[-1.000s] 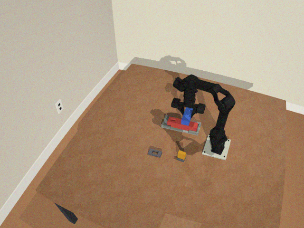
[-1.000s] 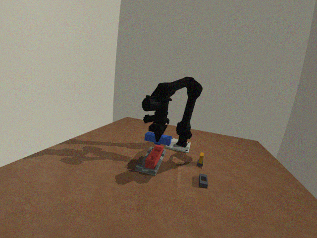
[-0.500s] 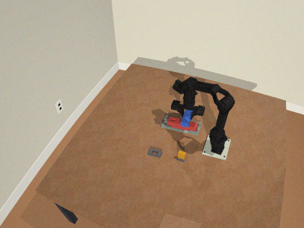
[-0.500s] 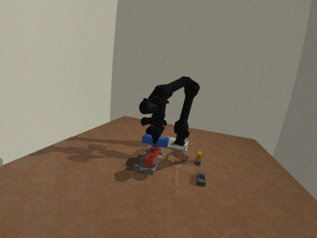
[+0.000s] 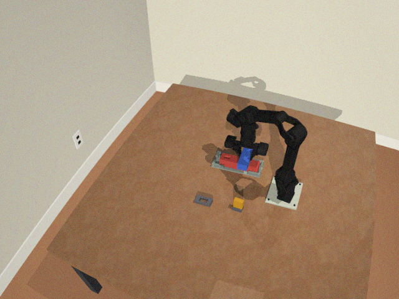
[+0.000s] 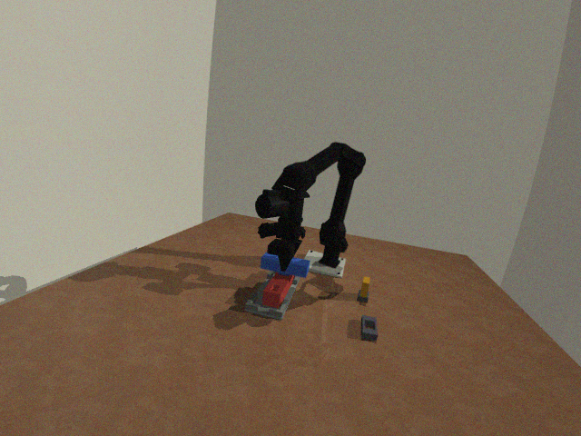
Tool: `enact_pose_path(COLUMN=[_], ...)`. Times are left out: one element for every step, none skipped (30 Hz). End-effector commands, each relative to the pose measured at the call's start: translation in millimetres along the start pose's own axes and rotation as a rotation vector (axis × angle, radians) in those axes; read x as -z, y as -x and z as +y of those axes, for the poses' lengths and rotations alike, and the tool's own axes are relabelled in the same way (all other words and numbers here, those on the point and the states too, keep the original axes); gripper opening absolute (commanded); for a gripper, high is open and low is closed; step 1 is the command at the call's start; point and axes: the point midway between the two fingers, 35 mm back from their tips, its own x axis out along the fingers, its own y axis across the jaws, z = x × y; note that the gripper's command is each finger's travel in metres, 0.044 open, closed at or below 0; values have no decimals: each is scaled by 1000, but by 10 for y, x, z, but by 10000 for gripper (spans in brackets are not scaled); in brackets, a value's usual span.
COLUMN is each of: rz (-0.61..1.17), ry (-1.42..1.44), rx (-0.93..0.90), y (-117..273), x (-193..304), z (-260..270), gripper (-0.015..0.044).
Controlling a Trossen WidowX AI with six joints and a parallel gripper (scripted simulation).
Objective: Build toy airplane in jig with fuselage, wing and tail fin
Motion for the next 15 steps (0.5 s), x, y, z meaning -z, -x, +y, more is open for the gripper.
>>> enact_pose_path(rz=[0, 0, 0, 0, 0, 0, 0, 0, 0, 0, 0, 0, 0, 0, 0], ry=[0, 0, 0, 0, 0, 0, 0, 0, 0, 0, 0, 0, 0, 0, 0], rx=[-1, -1, -1, -1, -1, -1, -1, -1, -1, -1, -1, -1, -1, -1, -1], y=[5, 5, 5, 5, 5, 5, 5, 5, 5, 5, 5, 5, 5, 5, 5], x=[-1, -1, -1, -1, -1, -1, -1, -1, -1, -1, -1, -1, -1, -1, -1], z=[2, 2, 2, 2, 2, 2, 2, 2, 2, 2, 2, 2, 2, 2, 2], gripper=[181, 175, 168, 161, 135, 109, 83, 56, 30, 56, 83, 109, 135, 161, 188])
